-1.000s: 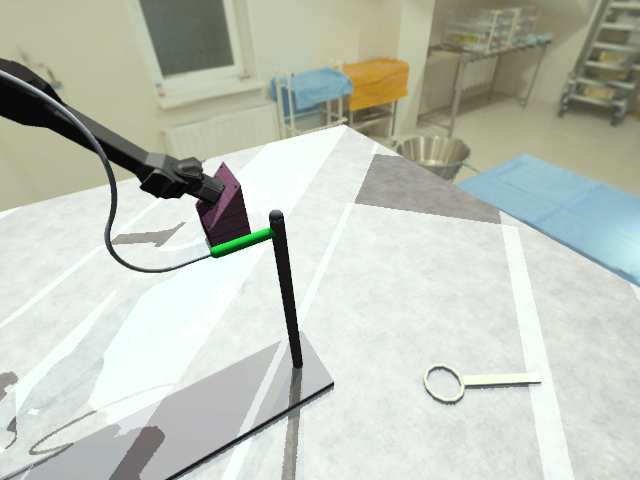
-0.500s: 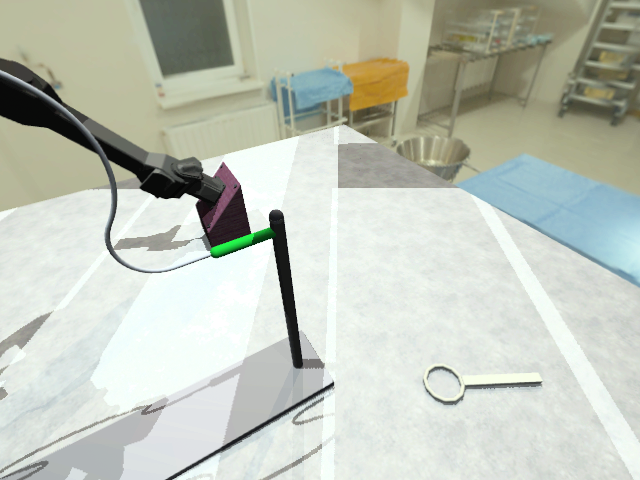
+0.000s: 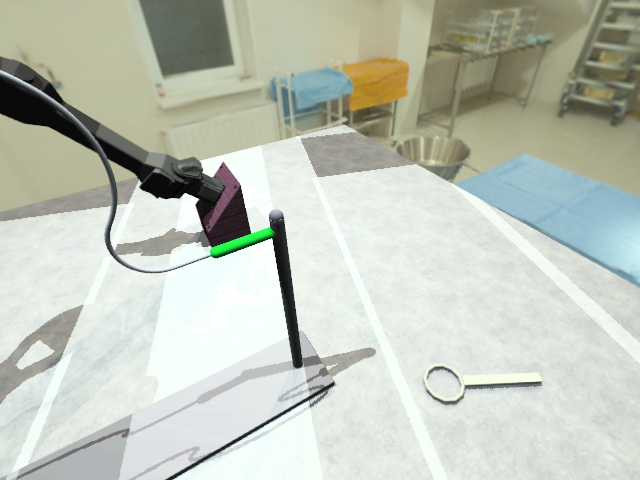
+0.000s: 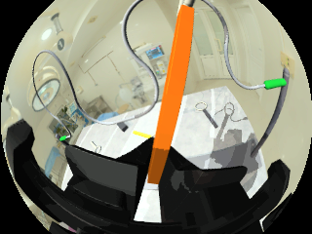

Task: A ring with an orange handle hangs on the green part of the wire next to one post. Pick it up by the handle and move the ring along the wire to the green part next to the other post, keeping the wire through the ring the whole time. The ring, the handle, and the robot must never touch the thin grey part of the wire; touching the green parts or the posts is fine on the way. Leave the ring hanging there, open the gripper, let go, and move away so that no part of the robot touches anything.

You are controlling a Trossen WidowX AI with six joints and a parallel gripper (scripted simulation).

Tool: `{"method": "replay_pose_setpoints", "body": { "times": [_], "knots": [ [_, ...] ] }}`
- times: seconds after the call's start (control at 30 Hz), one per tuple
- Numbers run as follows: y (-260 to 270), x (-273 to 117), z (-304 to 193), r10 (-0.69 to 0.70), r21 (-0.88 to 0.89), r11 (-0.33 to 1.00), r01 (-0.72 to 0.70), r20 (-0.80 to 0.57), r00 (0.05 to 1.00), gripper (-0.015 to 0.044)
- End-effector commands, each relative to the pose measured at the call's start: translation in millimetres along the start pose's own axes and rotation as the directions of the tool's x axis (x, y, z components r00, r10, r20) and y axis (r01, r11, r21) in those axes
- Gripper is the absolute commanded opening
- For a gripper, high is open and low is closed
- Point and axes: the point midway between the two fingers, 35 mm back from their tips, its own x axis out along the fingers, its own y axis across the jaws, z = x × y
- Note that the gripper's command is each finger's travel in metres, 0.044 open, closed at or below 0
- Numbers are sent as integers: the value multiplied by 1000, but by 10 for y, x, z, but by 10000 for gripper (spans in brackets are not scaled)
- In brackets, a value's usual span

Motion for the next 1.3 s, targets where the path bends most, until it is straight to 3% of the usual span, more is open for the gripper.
{"method": "replay_pose_setpoints", "body": {
  "times": [0.0,0.6,1.27],
  "knots": [
    [-56,-11,11,-41,-72,997,41,6,999,-150],
    [-356,-51,87,-236,-413,878,242,66,969,-150],
    [-618,-160,288,-398,-705,573,418,206,894,-150]
  ]
}}
